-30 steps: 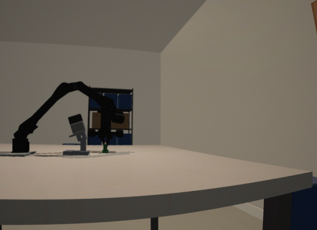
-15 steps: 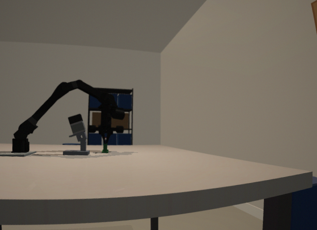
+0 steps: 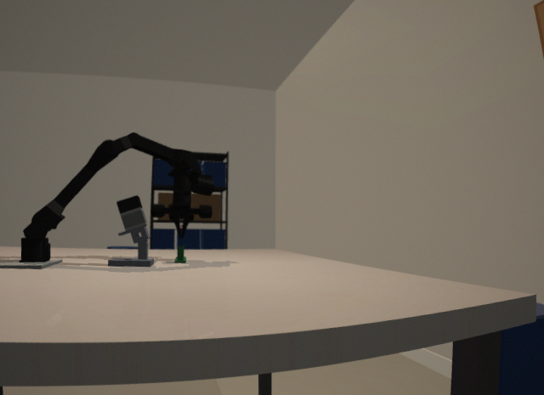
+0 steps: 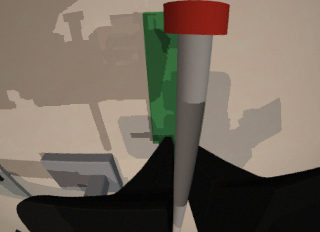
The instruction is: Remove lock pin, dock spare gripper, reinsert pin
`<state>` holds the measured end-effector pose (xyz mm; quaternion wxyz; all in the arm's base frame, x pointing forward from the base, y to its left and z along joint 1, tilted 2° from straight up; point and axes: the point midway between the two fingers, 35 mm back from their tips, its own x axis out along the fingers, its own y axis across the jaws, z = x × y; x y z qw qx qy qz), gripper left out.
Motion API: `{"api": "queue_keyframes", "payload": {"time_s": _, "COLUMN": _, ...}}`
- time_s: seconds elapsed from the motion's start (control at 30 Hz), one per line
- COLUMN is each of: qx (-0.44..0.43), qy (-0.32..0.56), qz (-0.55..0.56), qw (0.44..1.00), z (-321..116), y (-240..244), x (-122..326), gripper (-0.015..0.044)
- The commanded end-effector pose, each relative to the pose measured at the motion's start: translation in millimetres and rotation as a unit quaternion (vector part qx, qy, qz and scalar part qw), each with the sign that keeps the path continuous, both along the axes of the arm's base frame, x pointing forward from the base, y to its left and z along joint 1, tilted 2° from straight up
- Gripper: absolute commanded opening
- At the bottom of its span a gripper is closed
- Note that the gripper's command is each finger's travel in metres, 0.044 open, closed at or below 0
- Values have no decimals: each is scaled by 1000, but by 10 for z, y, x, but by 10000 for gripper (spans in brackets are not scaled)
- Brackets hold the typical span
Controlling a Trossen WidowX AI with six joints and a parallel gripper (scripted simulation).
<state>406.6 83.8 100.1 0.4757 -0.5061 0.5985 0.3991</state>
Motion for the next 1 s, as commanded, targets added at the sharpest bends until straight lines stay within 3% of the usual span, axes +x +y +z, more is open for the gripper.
{"api": "queue_keyframes", "payload": {"time_s": 0.0, "qx": -3, "qy": 0, "qz": 1, "qw": 1000, "z": 111, "y": -15, "x": -9, "gripper": 0}}
{"api": "queue_keyframes", "payload": {"time_s": 0.5, "qx": 0, "qy": 0, "qz": 0, "qw": 1000, "z": 75, "y": -1, "x": -23, "gripper": 0}}
{"api": "queue_keyframes", "payload": {"time_s": 0.97, "qx": -1, "qy": 1, "qz": 0, "qw": 1000, "z": 180, "y": 53, "x": -356, "gripper": 0}}
